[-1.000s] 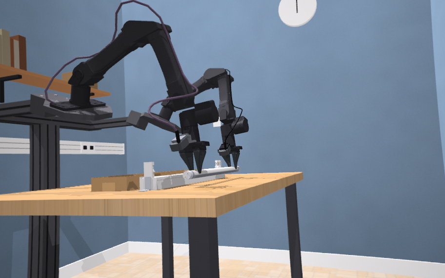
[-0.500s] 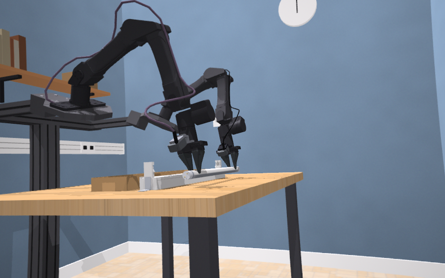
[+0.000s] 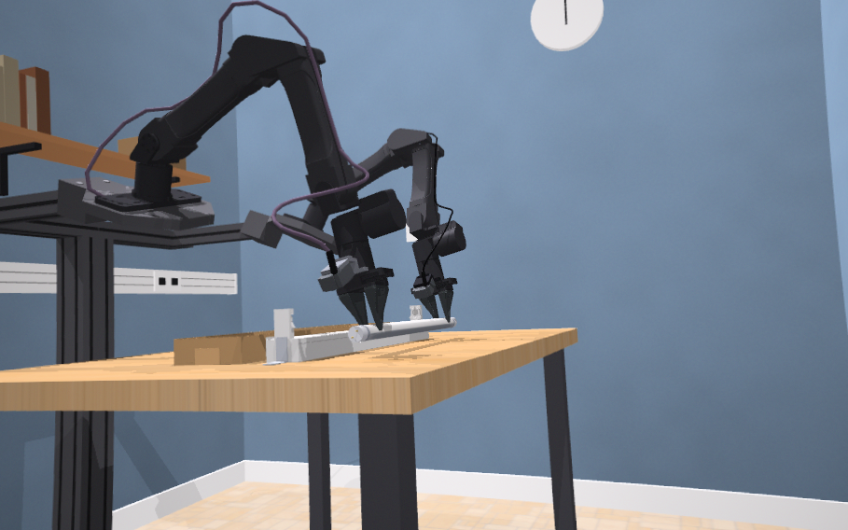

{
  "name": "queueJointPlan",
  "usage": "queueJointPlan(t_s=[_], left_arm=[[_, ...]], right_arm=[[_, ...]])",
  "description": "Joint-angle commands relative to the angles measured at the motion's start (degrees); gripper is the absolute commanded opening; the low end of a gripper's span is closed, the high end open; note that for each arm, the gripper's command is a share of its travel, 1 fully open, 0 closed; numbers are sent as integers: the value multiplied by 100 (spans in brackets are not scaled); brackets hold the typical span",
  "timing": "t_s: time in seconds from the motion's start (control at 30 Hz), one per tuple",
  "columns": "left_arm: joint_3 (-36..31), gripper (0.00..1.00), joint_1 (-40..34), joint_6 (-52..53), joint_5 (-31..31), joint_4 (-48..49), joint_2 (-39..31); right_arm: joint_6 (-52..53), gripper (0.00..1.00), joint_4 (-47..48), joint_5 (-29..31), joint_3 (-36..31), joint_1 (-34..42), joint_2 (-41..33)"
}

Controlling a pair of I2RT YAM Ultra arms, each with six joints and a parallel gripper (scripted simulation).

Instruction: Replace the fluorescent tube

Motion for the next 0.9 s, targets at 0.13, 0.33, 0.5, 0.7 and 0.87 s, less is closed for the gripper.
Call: queueJointPlan(t_s=[0.13,0.33,0.5,0.7,0.87], left_arm=[[-123,11,-108,127,-70,212,-49],[-223,11,-124,156,-103,441,-130],[-161,11,-67,157,-97,306,-90],[-293,11,-127,170,-108,514,-41],[-355,11,-132,198,-125,699,-48]], right_arm=[[-59,11,284,50,-64,-26,-190],[-91,11,514,36,-228,-22,-231],[-88,11,499,34,-155,-7,-138],[-102,11,590,26,-316,-28,-204],[-127,11,773,-19,-371,-57,-241]])
